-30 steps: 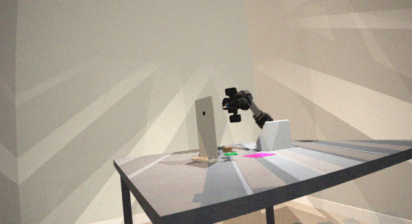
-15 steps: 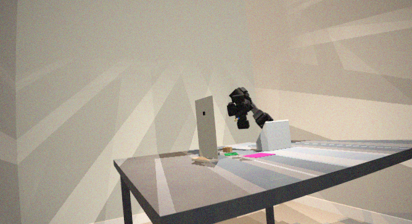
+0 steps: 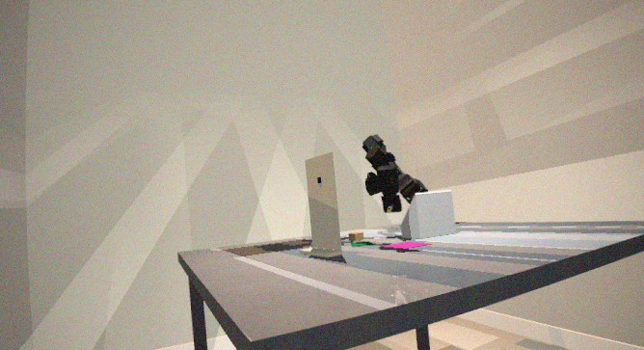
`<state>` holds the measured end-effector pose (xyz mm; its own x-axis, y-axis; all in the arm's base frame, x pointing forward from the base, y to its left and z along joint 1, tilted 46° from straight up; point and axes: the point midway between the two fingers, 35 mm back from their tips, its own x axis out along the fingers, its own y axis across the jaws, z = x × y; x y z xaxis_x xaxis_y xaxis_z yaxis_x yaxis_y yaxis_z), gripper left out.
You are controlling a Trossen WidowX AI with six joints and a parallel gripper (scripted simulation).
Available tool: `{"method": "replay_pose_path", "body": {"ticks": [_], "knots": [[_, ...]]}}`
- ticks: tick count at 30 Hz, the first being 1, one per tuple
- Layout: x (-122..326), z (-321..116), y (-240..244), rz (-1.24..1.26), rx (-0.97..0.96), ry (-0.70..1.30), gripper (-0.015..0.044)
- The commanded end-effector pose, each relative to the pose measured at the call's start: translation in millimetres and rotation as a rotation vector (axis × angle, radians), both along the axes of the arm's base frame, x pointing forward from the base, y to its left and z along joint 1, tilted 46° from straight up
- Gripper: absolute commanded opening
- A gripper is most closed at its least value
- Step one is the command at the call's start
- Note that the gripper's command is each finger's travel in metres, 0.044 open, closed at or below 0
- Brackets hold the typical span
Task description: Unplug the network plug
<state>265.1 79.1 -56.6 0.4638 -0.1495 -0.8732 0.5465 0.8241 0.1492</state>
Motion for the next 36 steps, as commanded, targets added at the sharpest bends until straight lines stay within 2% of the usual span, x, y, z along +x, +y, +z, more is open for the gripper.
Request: {"method": "replay_pose_path", "body": {"ticks": [1,8,36], "knots": [[-16,-17,-7,-0.012,-0.061,0.095,0.0],[-37,-33,-17,-0.022,-0.144,0.214,0.0],[-39,-55,-38,-0.022,-0.146,0.218,0.0]]}}
